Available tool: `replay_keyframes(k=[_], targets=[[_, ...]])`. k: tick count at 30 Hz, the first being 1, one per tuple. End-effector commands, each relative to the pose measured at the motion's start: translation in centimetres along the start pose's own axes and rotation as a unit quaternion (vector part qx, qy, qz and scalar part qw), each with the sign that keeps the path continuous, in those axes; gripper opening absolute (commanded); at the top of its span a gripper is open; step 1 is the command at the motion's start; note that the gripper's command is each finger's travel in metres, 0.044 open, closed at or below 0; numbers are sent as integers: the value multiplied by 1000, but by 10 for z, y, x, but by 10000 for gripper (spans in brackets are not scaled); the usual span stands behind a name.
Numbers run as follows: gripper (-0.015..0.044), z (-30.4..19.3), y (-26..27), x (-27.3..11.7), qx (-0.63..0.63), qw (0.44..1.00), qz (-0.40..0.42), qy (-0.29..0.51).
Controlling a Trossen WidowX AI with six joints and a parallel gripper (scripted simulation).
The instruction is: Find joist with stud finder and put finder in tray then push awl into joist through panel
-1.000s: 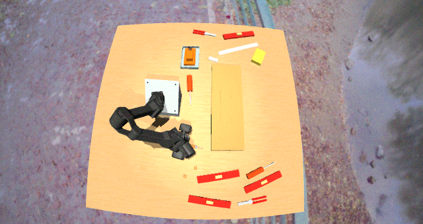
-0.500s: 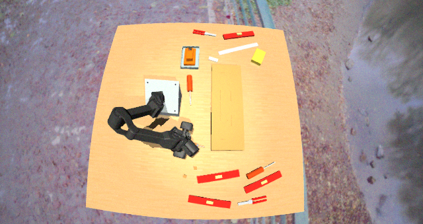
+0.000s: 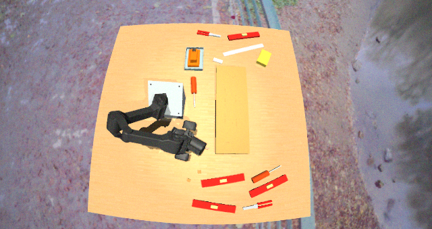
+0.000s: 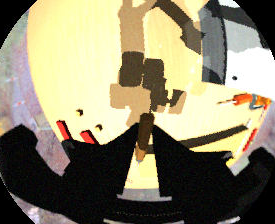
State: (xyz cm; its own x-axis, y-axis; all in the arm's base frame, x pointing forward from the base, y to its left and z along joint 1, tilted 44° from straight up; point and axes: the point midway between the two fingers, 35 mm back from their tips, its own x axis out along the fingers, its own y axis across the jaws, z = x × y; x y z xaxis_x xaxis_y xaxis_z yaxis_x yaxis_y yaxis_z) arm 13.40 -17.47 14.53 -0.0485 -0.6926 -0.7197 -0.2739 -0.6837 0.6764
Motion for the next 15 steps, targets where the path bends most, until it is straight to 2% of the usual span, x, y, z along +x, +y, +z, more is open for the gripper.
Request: replay_keyframes(k=[1, 8, 15], targets=[[0, 3, 5, -23, 3, 1000, 9, 7], [0, 5, 6, -30, -6, 1000, 8, 7], [0, 3, 1, -30, -102, 994, -25, 6]])
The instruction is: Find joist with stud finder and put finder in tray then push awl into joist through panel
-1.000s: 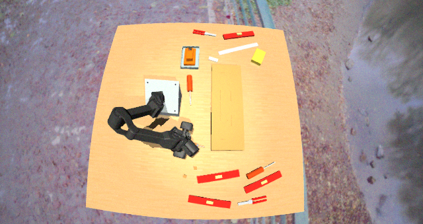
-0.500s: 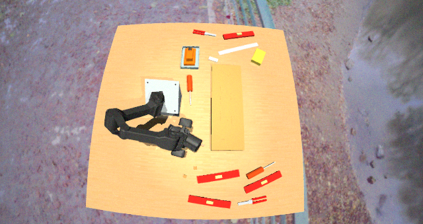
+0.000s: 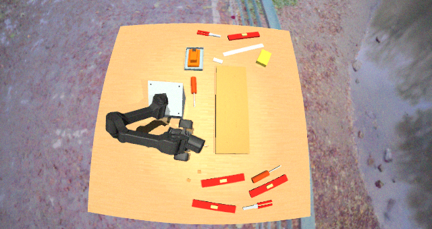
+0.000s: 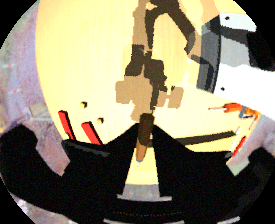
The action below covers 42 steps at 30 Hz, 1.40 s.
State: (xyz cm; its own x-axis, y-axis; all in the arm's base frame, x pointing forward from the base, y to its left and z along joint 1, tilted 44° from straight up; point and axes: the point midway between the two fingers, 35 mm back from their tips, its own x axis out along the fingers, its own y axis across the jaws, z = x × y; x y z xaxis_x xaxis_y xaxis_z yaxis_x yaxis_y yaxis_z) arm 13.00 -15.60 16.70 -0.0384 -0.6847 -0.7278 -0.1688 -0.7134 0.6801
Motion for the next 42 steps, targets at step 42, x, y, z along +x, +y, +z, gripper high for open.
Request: replay_keyframes(k=[42], targets=[[0, -23, -25, -17, -627, 738, -163, 188]])
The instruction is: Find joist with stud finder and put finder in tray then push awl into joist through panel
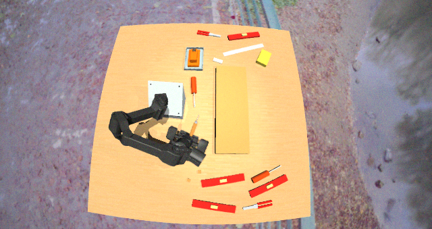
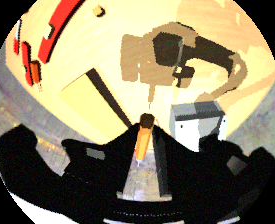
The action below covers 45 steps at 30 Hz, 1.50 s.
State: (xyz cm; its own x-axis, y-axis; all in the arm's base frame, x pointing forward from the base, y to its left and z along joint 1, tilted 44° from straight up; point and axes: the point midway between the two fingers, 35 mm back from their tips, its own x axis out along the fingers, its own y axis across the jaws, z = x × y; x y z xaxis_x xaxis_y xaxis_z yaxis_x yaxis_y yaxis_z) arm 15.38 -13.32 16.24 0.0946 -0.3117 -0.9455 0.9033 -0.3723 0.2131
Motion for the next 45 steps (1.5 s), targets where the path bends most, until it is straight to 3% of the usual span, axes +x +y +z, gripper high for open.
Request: replay_keyframes(k=[1, 22, 45], targets=[[0, -4, 3, -3, -74, 997, 5, 29], [0, -18, 17, -16, -381, 913, 73, 125], [0, -27, 36, -38, -652, 710, 222, 148]])
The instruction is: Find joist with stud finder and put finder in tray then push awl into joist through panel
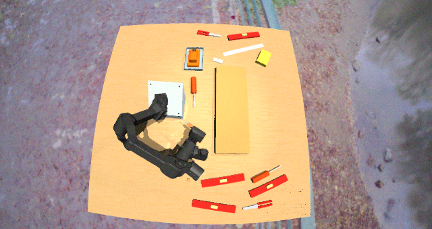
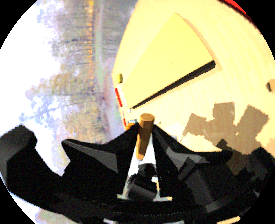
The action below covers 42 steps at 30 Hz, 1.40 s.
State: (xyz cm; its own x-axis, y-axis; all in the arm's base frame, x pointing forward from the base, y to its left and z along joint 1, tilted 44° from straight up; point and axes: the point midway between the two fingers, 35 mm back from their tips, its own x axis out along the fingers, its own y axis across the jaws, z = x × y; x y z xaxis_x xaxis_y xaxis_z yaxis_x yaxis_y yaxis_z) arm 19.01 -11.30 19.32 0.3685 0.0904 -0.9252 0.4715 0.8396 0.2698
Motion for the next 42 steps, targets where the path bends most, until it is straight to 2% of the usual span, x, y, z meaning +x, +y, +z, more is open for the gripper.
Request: replay_keyframes(k=[1, 11, 21, 31, 42], targets=[[0, 5, 6, -5, -73, 997, 29, -10], [0, 14, 14, -14, -224, 971, 75, -43], [0, 24, 21, -25, -368, 919, 107, -93], [0, 35, 28, -38, -500, 843, 120, -157], [0, 48, 33, -54, -627, 735, 109, -234]])
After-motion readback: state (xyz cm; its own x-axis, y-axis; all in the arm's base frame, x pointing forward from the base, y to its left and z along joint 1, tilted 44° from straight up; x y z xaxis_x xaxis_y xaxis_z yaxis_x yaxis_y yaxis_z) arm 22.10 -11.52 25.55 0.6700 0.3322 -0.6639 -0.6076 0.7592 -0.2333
